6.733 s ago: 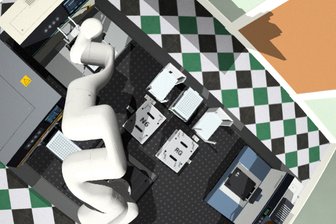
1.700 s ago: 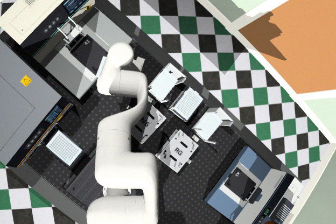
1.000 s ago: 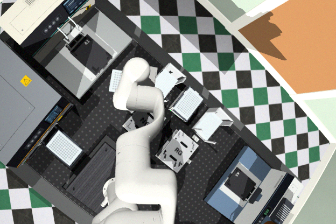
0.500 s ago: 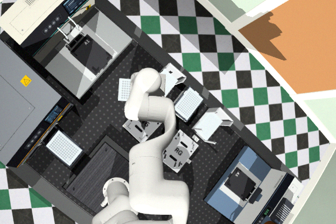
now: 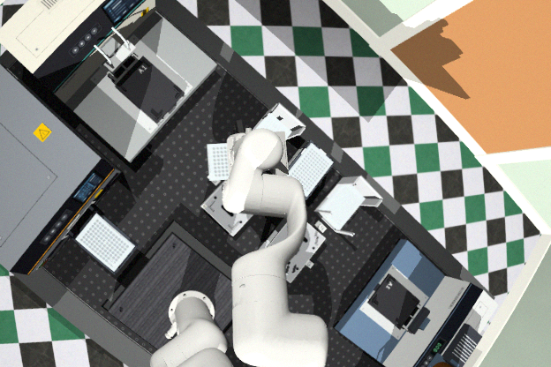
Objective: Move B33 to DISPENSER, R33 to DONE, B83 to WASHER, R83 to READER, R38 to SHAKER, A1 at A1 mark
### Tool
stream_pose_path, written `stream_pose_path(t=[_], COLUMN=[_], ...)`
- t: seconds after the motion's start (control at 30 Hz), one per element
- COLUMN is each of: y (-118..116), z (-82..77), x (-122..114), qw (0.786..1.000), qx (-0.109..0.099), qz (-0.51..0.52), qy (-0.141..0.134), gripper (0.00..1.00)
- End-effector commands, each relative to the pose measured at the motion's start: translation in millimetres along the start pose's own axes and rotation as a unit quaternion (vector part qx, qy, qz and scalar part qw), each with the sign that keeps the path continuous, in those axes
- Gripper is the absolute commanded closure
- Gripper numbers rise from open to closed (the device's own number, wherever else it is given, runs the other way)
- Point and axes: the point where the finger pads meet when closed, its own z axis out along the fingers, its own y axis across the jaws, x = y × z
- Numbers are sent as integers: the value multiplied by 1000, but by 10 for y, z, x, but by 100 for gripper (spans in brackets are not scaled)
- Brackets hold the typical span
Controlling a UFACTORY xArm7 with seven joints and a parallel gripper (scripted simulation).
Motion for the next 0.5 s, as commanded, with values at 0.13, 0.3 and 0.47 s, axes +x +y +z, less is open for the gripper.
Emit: stream_pose_path(t=[0.13,0.3,0.47], y=[131,228,348], z=[-17,-17,-17], x=[140,232,348], qw=[1000,999,997], qx=[2,2,2], qz=[-25,-48,-77], qy=[1,1,1], gripper=[100,100,100])
